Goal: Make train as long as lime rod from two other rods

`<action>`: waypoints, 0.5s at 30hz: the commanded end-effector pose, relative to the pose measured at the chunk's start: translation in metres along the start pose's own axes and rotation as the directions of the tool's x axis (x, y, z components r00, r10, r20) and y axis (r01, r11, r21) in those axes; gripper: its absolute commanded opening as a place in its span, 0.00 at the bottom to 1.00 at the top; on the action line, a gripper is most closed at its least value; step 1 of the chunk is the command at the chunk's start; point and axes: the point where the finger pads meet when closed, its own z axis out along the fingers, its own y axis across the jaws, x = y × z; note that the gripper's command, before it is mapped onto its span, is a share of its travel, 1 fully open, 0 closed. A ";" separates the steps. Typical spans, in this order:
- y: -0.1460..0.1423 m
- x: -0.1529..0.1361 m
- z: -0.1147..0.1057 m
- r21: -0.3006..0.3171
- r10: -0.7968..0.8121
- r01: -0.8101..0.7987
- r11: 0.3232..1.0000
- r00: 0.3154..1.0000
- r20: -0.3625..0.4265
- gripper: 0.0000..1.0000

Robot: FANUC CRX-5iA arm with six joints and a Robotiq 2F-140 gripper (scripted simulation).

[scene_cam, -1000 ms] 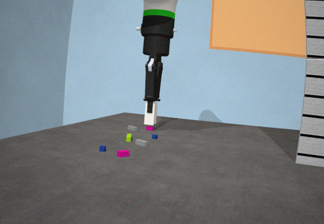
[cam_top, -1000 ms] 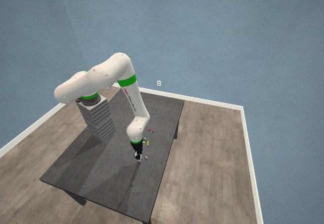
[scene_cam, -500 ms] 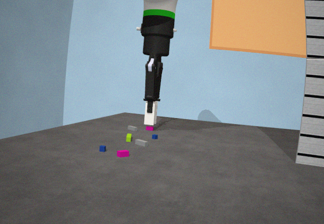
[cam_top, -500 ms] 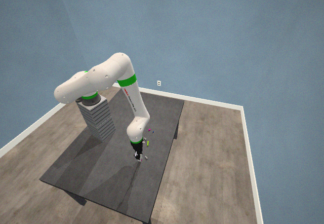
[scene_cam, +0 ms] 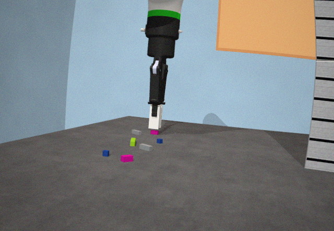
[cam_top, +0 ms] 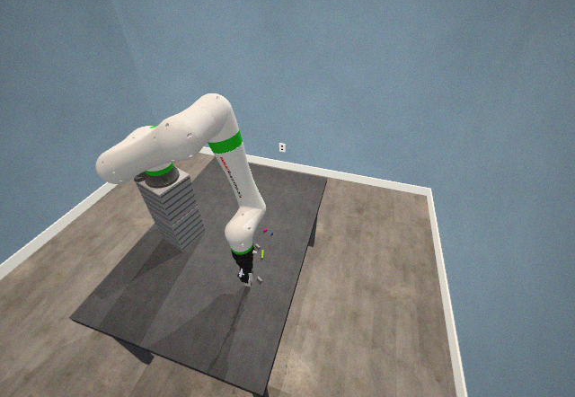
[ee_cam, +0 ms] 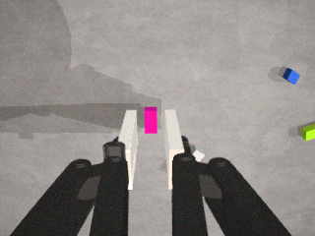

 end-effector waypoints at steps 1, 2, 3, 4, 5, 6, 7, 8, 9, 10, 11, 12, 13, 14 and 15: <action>0.000 0.000 0.001 0.000 0.000 0.000 1.000 1.000 0.000 0.15; 0.000 0.000 0.001 0.000 0.000 0.000 1.000 1.000 0.000 0.15; 0.000 0.000 0.002 0.000 0.000 0.000 1.000 1.000 0.000 0.15; 0.000 0.000 0.003 0.000 0.000 0.000 1.000 1.000 0.000 0.15; 0.000 0.000 0.004 0.000 0.000 0.000 1.000 1.000 0.000 0.15; 0.000 0.000 0.005 0.000 0.000 0.000 1.000 1.000 0.000 0.15; 0.000 0.000 0.005 0.000 0.000 0.000 1.000 1.000 0.000 0.15; 0.000 0.000 0.005 0.000 0.000 0.000 1.000 1.000 0.000 0.15; 0.000 0.000 0.006 0.000 0.000 0.000 1.000 1.000 0.000 0.15; 0.000 0.000 0.007 0.000 0.000 0.000 1.000 1.000 0.000 0.15; 0.000 0.000 0.008 0.000 0.000 0.000 1.000 1.000 0.000 0.15; 0.000 0.000 0.009 0.000 0.000 0.000 1.000 1.000 0.000 0.15; 0.000 0.000 0.010 0.000 0.000 0.000 1.000 1.000 0.000 0.15; 0.000 0.000 0.011 0.000 0.000 0.000 1.000 1.000 0.000 0.15; 0.000 0.000 0.012 0.000 0.000 0.000 1.000 1.000 0.000 0.15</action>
